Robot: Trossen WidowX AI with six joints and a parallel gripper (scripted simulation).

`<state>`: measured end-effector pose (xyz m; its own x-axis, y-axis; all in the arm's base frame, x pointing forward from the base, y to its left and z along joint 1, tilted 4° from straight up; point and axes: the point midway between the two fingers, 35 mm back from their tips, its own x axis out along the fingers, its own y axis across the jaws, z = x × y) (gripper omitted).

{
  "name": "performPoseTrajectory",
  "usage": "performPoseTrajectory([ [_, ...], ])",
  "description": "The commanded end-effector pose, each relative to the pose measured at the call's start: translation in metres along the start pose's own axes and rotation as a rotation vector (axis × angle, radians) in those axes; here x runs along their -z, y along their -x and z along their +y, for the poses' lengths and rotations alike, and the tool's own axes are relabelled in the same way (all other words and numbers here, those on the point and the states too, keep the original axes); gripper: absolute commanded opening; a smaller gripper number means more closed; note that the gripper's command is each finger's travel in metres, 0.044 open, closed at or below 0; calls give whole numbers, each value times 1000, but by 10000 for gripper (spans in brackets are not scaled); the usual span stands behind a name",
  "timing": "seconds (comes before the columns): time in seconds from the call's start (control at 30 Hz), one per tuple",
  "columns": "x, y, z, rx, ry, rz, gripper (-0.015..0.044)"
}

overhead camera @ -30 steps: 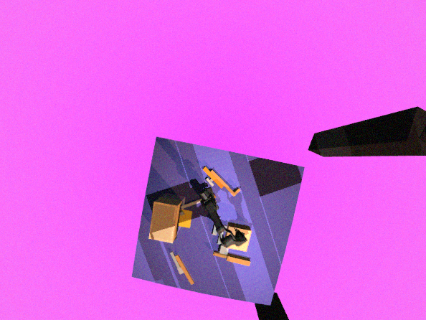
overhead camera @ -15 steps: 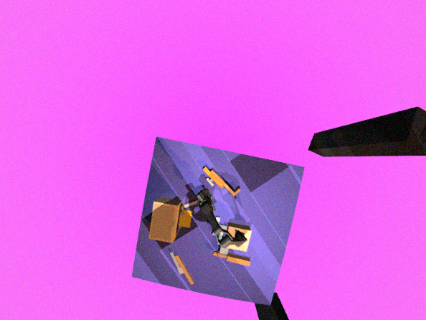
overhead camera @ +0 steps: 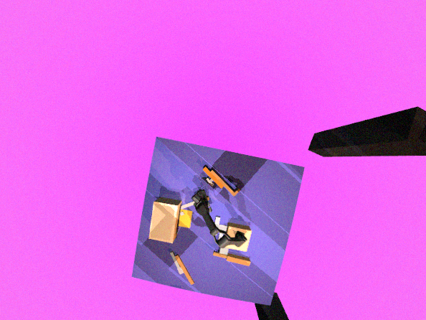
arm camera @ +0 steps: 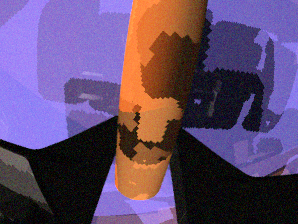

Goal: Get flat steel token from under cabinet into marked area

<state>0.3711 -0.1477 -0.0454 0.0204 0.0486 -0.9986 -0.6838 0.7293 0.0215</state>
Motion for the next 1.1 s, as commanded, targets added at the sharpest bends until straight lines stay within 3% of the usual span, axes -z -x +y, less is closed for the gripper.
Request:
performPoseTrajectory([
  [0.0,-9,0,-1,2,0,-4,0],
  [1.07,-23,-2,19,0,0,-5,0],
])
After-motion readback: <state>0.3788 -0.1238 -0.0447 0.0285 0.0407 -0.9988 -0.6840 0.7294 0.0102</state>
